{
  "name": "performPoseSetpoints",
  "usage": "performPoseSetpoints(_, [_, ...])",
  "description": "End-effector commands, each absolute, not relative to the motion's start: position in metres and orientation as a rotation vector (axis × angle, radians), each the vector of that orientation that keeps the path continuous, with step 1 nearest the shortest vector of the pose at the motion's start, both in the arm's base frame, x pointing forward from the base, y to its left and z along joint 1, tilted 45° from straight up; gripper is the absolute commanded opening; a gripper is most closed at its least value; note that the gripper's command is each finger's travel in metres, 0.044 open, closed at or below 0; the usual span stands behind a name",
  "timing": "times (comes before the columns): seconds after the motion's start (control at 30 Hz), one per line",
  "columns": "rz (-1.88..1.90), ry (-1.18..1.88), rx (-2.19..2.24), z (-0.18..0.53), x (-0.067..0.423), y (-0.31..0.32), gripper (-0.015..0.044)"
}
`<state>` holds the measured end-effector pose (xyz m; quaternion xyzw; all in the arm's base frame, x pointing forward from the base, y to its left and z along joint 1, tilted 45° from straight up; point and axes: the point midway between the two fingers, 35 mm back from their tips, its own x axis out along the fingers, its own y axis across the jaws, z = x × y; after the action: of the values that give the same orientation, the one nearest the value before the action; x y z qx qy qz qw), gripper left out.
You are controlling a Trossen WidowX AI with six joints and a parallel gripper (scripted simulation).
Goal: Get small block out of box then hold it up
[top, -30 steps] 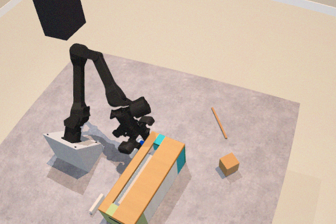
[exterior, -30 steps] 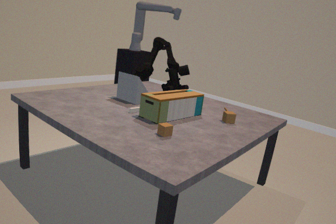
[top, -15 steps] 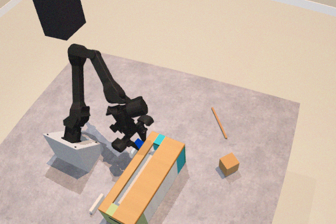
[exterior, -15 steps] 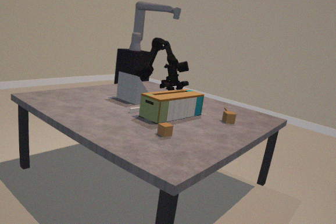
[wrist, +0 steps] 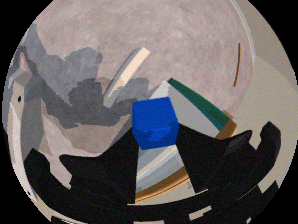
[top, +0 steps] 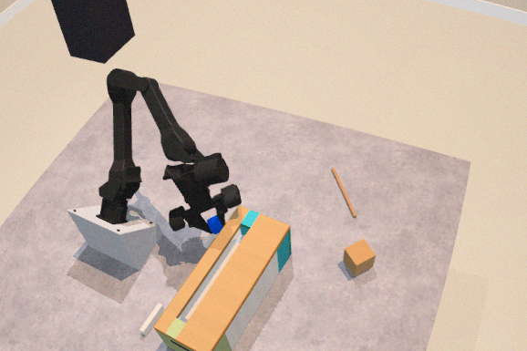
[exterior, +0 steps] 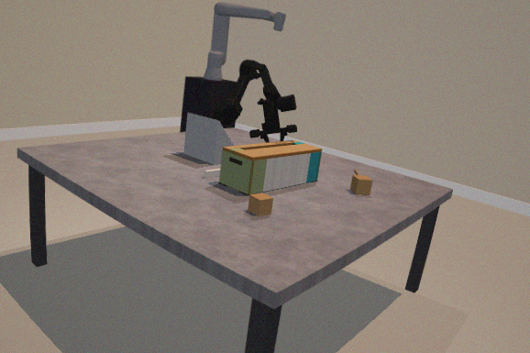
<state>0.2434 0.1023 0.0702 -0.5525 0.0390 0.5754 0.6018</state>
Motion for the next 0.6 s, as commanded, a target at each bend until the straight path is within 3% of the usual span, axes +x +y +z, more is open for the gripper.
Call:
performPoseSetpoints(0.0, [1.303,0.184,-1.138,0.0735,0.2436,0.1004,0.0000])
performPoseSetpoints(0.57, [1.134,0.564,-0.536,0.0807,0.2399,0.0914,0.0000])
